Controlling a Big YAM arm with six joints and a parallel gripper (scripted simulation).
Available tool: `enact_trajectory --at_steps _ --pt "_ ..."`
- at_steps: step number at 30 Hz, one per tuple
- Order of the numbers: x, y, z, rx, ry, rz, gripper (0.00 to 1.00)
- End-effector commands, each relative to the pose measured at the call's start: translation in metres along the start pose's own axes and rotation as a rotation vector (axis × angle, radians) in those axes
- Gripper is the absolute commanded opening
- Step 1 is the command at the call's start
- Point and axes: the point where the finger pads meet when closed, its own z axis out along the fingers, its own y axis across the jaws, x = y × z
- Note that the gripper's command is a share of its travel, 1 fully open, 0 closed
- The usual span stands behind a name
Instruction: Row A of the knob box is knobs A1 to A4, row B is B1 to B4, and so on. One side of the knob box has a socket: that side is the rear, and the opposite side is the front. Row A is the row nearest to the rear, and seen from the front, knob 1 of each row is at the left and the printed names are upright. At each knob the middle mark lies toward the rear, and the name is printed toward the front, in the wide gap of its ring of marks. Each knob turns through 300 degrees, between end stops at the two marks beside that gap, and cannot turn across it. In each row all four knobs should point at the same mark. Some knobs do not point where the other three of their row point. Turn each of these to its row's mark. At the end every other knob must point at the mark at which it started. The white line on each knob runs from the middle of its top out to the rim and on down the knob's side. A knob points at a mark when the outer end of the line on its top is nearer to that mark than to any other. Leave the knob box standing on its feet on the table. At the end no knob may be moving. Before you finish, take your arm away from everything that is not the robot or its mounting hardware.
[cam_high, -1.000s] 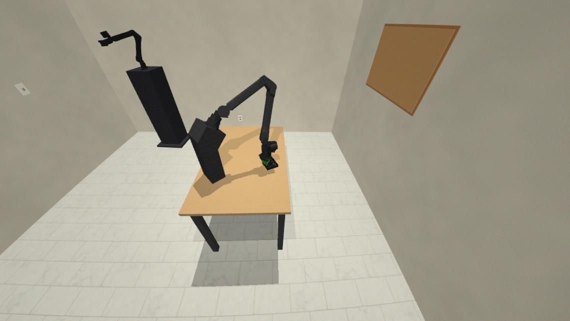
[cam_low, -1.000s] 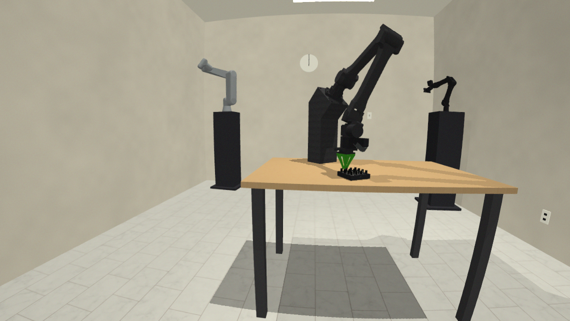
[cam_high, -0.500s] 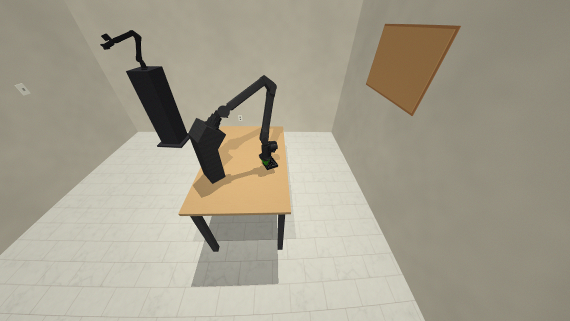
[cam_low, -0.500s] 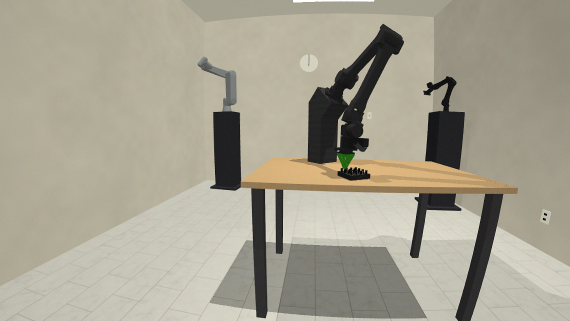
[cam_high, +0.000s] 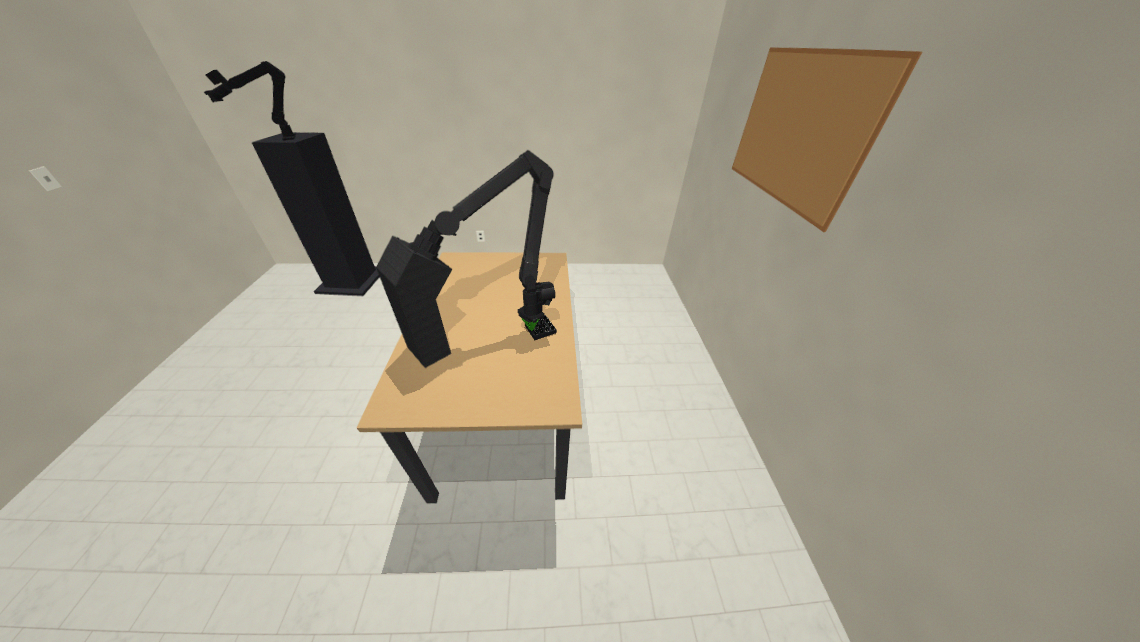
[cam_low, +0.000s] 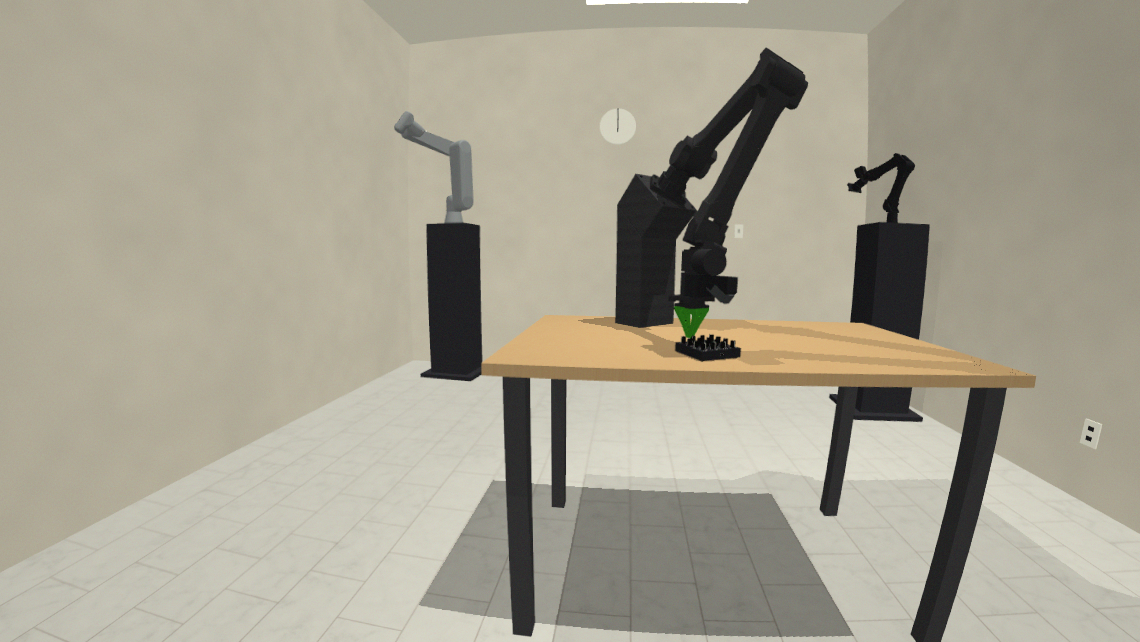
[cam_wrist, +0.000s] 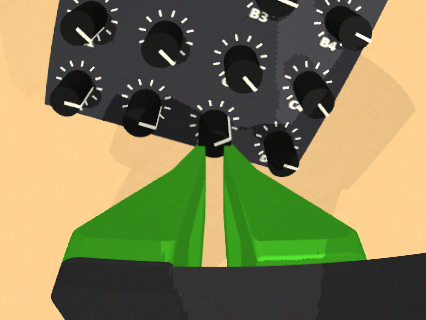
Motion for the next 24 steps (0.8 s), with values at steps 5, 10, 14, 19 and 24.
enact_trajectory --at_steps 5,10,14,19,24 --pt "-0.0064 0.0015 0.0038 0.000 -0.014 -0.003 0.03" --pt "-0.0064 0.0015 0.0038 0.000 -0.014 -0.003 0.03" --pt "-0.0064 0.0015 0.0038 0.000 -0.014 -0.002 0.03" --pt "-0.0064 0.0015 0.0038 0.000 -0.014 0.003 0.03" --pt "-0.0064 0.0014 0.0038 0.000 -0.014 0.033 0.03"
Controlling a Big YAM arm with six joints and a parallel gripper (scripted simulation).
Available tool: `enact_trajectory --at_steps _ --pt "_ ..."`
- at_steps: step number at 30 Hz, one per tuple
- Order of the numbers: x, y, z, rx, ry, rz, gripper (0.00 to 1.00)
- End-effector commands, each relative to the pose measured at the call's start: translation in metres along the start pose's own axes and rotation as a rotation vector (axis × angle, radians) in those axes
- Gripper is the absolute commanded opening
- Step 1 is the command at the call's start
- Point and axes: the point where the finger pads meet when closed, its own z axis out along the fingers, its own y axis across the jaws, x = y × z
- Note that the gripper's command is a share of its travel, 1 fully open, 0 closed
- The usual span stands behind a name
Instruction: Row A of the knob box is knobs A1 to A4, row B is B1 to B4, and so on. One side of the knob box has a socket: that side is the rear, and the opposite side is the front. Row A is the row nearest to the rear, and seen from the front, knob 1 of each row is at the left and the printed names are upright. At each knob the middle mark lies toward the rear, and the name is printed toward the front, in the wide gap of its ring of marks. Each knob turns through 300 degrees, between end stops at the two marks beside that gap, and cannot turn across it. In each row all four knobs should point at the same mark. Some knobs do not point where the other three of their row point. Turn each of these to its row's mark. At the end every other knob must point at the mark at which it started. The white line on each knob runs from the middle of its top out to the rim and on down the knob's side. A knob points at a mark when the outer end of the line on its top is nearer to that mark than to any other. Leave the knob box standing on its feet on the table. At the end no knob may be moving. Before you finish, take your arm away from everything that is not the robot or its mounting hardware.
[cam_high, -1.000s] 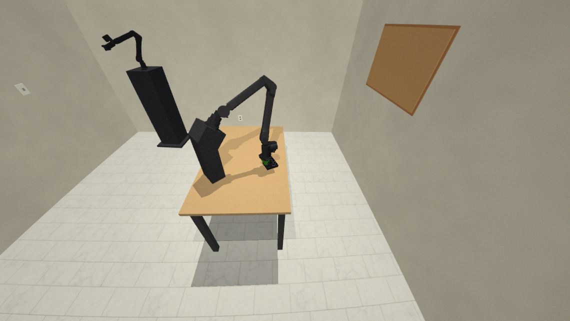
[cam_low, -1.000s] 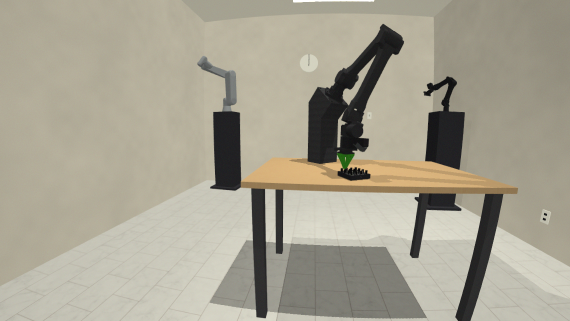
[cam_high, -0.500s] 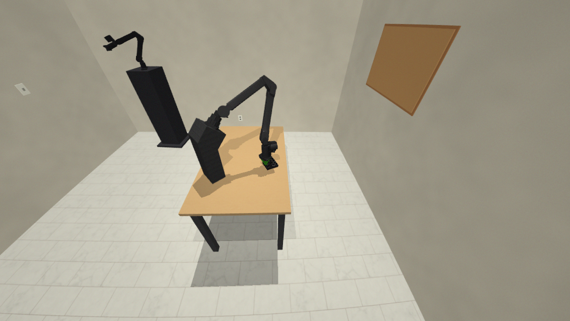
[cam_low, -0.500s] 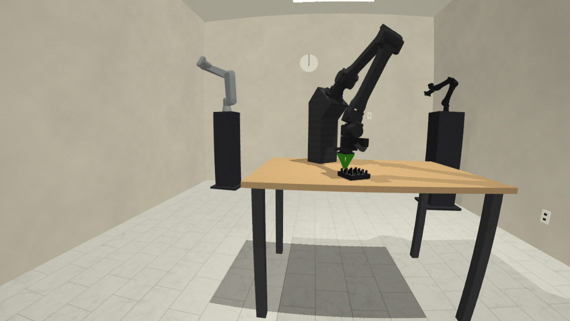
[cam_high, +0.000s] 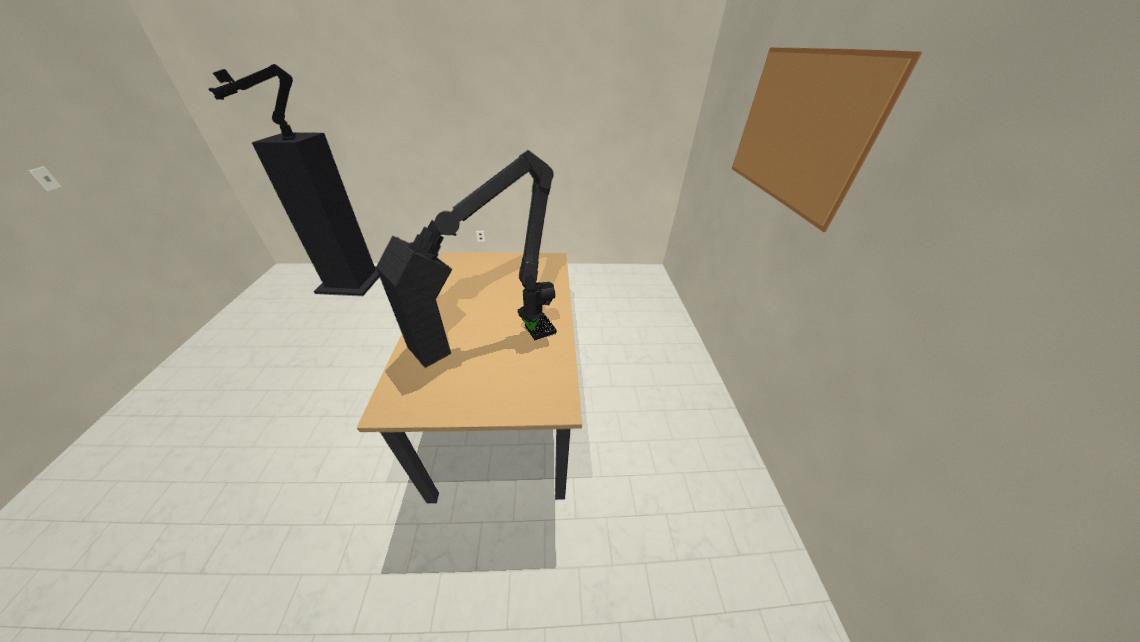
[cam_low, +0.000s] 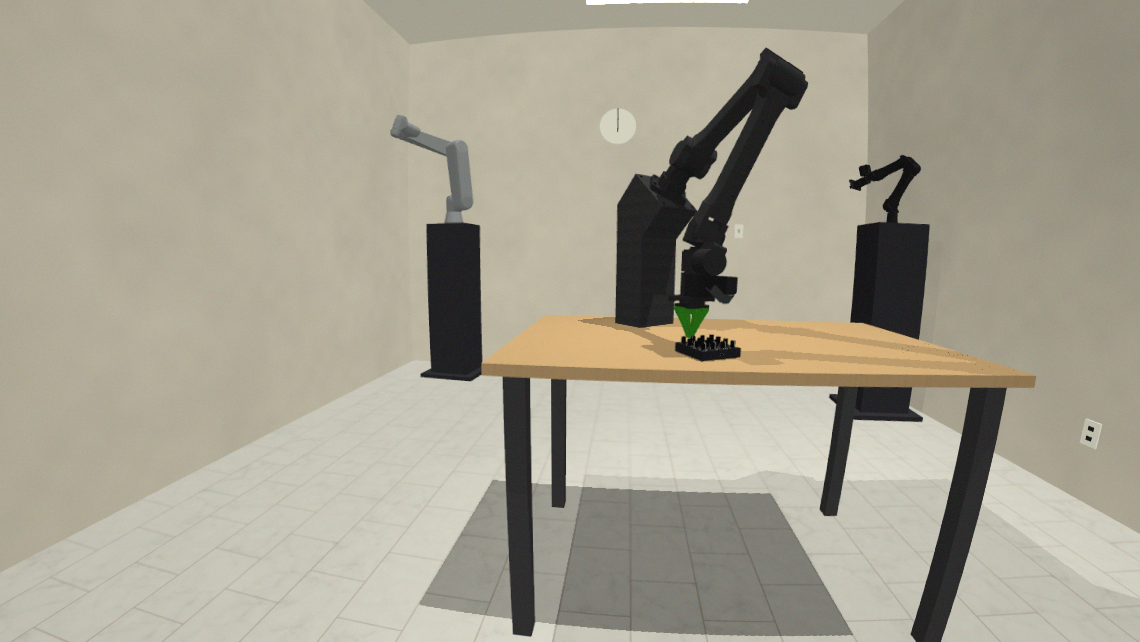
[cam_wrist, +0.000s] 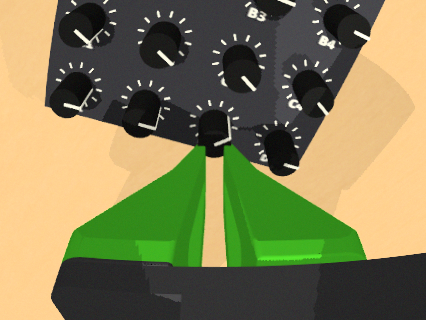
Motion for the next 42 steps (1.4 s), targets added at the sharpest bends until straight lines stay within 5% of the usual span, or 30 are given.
enact_trajectory --at_steps 1,24,42 --pt "-0.0064 0.0015 0.0038 0.000 -0.014 0.030 0.03" --pt "-0.0048 -0.0030 0.0026 0.006 -0.014 0.517 0.03" --pt "-0.0034 -0.0064 0.0015 0.009 -0.017 0.707 0.03"
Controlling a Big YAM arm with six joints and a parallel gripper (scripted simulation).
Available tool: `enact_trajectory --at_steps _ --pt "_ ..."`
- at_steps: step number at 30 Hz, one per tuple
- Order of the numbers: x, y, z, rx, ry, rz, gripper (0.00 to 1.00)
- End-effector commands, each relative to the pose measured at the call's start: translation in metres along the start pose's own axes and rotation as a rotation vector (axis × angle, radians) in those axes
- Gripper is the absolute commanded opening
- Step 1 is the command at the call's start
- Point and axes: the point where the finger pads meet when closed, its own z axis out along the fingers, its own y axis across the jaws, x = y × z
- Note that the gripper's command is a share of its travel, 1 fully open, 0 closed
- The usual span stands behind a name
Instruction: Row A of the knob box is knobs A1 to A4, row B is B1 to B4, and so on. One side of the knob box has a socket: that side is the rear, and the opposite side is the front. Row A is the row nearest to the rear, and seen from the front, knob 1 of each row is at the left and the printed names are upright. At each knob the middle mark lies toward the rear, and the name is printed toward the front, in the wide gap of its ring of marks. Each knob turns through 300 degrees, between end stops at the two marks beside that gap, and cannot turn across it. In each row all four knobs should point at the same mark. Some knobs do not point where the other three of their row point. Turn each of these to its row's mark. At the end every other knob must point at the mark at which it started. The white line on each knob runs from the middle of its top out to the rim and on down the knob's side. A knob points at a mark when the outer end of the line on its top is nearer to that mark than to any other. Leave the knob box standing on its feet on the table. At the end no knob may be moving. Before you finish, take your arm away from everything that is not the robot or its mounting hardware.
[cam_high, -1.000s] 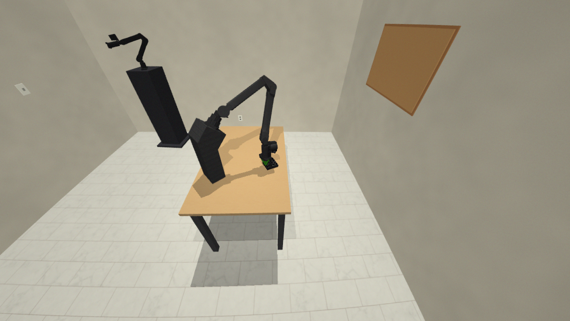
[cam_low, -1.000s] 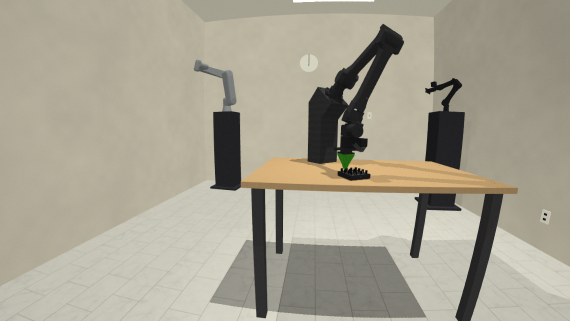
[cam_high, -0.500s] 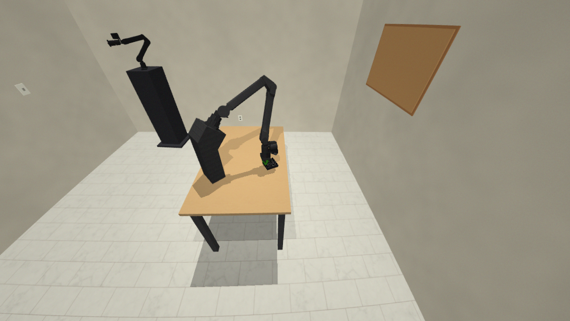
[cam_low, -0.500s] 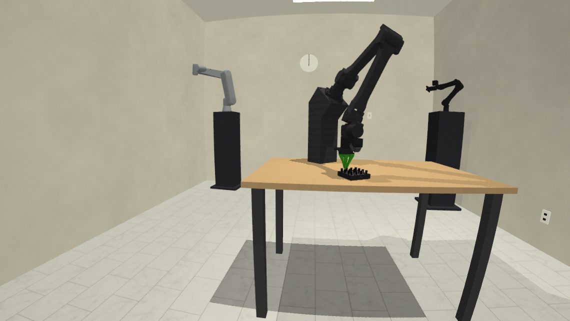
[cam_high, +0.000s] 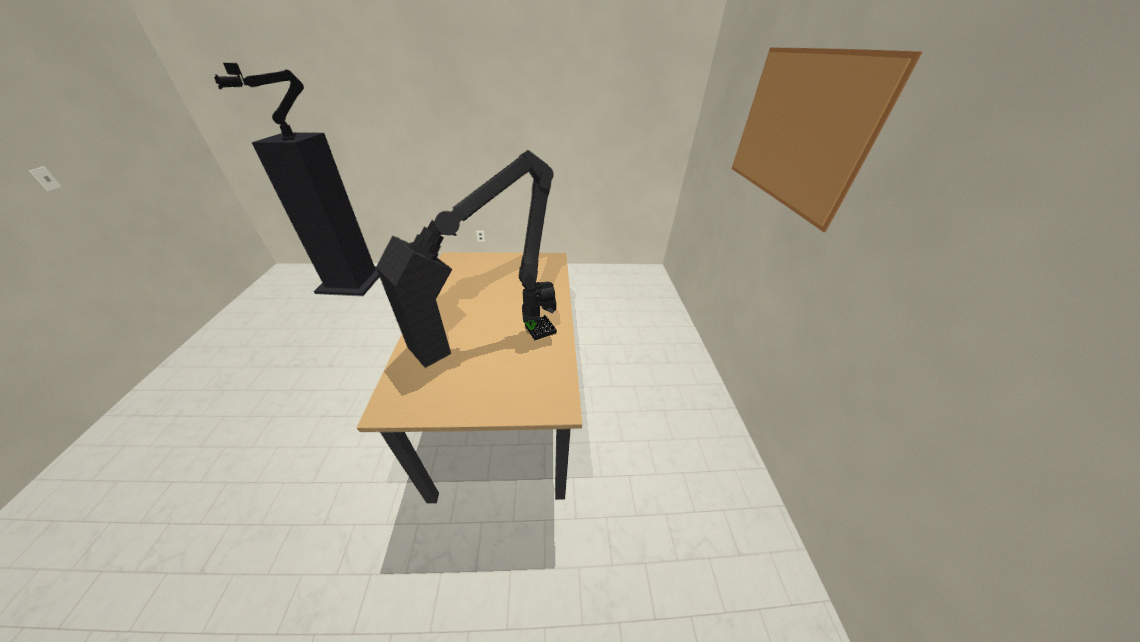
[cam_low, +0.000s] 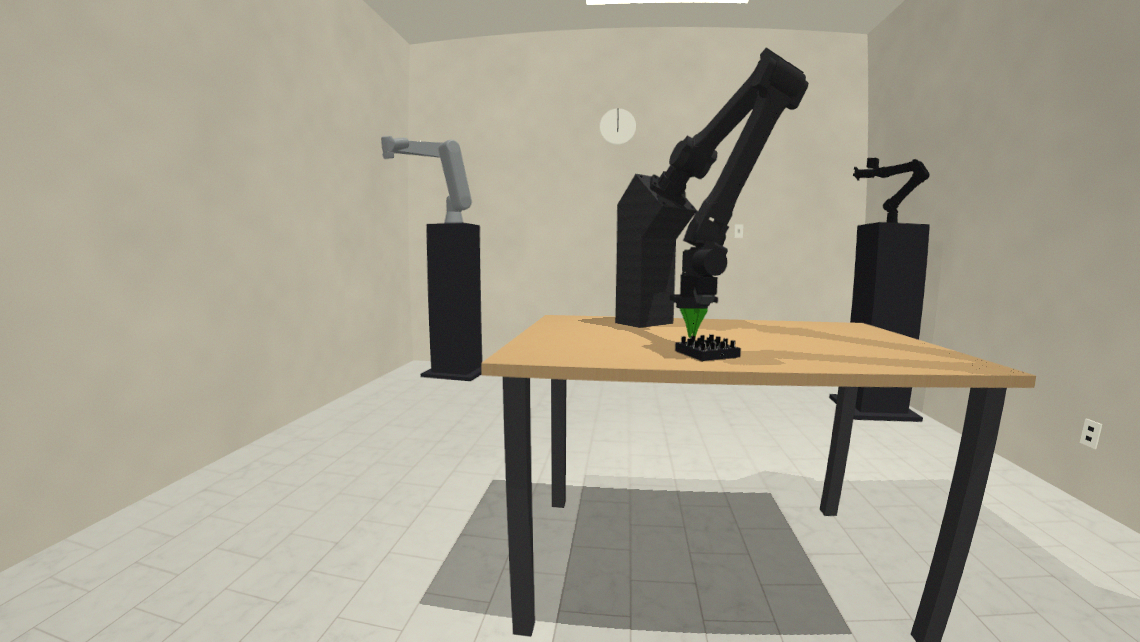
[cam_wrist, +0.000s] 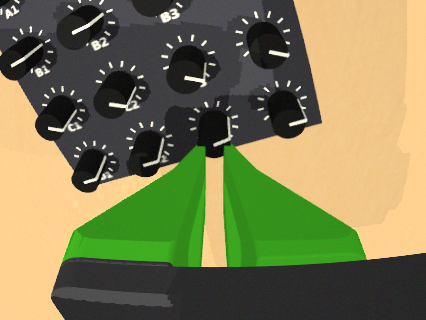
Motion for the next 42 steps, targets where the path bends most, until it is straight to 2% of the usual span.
enact_trajectory --at_steps 1,13,14,36,39,42 --pt "-0.009 -0.008 0.001 0.024 -0.025 0.046 0.03" --pt "-0.009 -0.009 0.001 0.023 -0.026 0.047 0.03" --pt "-0.009 -0.009 0.001 0.023 -0.026 0.047 0.18" --pt "-0.010 -0.008 0.000 0.021 -0.028 0.042 0.18" --pt "-0.014 -0.007 -0.009 0.022 -0.037 0.040 0.18" --pt "-0.005 -0.009 -0.016 0.027 -0.017 0.041 0.18"
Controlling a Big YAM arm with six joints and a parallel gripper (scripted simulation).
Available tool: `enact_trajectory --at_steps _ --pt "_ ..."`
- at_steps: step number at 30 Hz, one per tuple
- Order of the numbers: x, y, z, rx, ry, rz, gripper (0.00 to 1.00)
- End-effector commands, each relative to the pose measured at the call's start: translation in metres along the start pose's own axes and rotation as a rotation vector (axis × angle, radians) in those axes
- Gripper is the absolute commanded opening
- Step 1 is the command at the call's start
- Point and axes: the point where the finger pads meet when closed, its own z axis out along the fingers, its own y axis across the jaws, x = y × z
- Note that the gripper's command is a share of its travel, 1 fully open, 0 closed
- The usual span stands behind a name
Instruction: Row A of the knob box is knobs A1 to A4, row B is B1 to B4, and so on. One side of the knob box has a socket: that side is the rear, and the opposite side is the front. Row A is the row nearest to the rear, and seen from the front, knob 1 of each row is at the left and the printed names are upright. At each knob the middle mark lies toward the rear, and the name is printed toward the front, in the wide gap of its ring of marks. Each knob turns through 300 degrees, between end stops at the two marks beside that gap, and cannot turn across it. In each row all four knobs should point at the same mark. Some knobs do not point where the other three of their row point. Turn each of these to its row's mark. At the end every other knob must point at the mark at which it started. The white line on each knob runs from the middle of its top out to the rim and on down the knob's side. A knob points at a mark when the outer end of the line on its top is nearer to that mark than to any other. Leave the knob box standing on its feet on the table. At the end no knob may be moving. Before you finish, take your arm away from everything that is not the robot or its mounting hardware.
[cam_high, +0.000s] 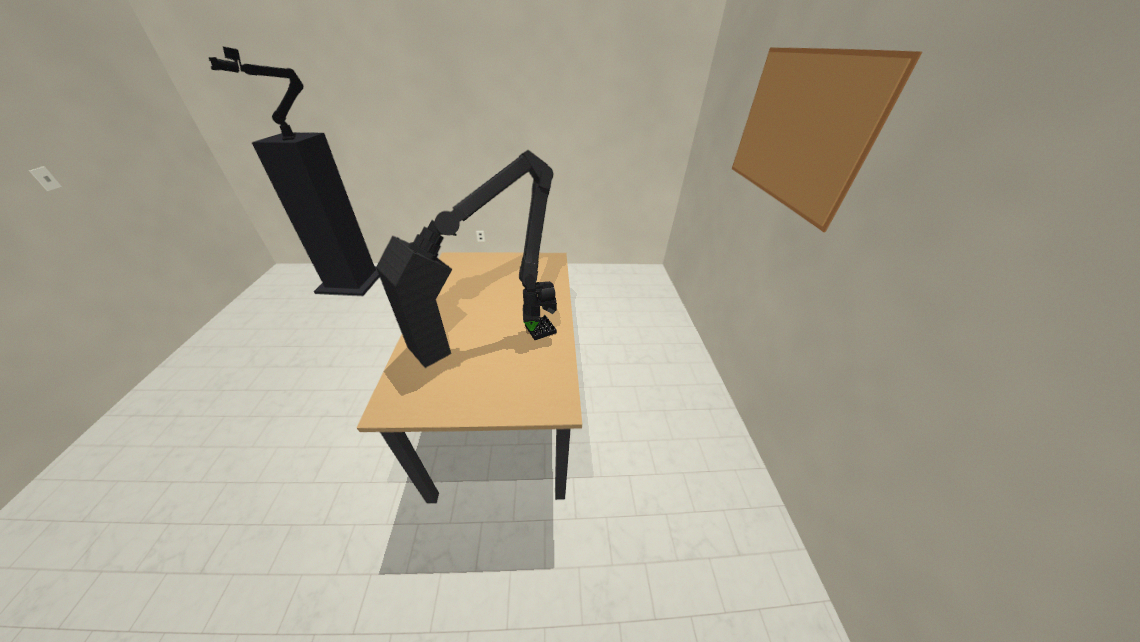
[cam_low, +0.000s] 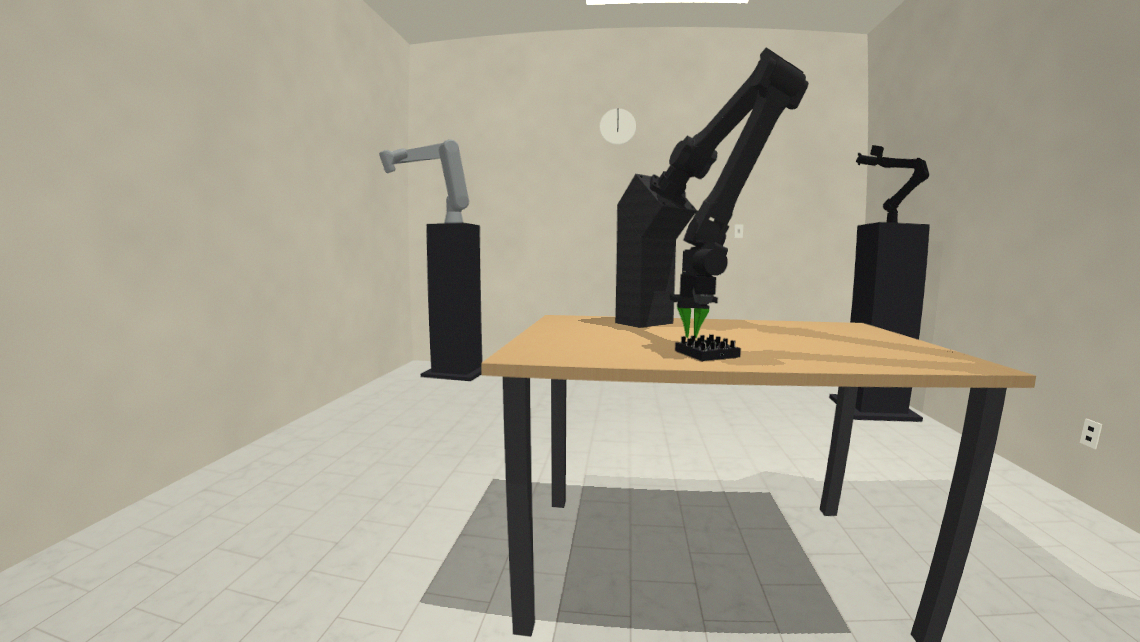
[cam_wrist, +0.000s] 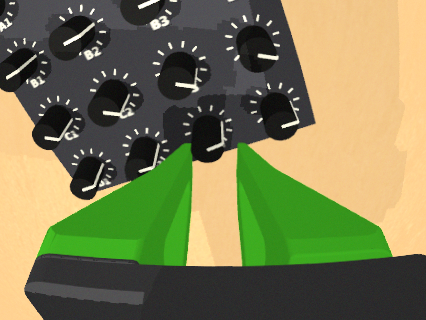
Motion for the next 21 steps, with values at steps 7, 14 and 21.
enact_trajectory --at_steps 7,14,21 --pt "-0.003 -0.007 -0.035 0.011 -0.013 0.005 0.18" --pt "-0.003 -0.006 -0.045 0.011 -0.013 0.004 0.18" --pt "0.005 -0.008 -0.042 0.014 0.004 0.009 0.18"
